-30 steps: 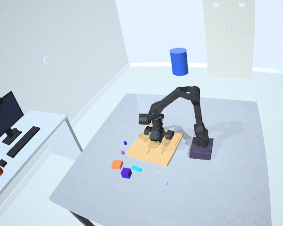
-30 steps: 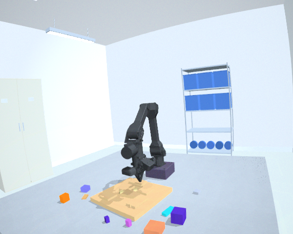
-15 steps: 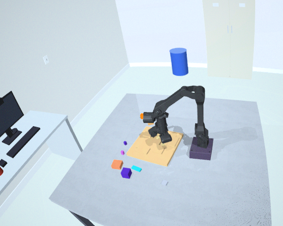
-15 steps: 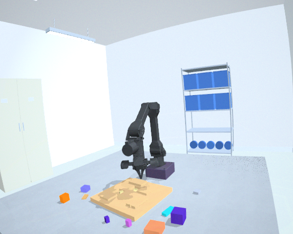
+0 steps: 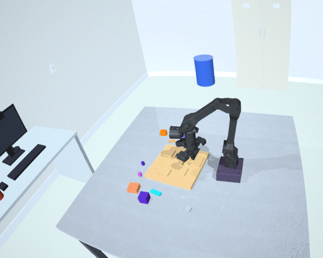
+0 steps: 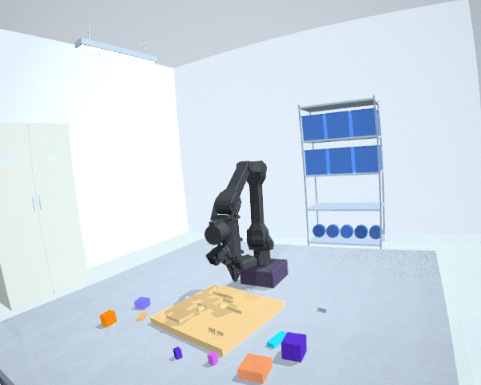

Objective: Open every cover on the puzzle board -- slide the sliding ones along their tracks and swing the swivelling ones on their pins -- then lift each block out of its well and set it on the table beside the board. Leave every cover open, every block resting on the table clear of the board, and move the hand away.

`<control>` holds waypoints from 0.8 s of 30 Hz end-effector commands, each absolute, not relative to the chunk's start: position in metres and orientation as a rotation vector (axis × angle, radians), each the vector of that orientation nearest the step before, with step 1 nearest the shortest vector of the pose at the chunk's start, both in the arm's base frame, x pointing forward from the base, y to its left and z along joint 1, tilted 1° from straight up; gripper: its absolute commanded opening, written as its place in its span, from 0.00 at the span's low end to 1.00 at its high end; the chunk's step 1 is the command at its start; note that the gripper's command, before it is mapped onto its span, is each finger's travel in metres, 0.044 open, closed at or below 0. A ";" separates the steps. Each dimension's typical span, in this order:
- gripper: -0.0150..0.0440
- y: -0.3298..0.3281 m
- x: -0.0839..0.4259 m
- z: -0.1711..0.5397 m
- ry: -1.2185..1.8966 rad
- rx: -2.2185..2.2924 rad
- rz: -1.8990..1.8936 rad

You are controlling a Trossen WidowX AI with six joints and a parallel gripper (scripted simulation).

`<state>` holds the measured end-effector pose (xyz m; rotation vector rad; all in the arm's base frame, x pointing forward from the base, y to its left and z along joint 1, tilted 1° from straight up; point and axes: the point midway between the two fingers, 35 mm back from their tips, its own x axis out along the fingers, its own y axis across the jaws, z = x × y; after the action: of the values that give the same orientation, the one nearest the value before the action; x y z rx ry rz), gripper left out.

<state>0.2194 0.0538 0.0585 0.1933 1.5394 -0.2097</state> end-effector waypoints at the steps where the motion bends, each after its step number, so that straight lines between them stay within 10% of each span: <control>1: 0.25 0.040 0.188 0.061 1.354 0.884 -0.868; 24: 0.25 0.036 0.178 0.060 1.207 1.175 -1.149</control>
<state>0.1796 0.0362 0.0592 1.1610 1.2121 -1.1440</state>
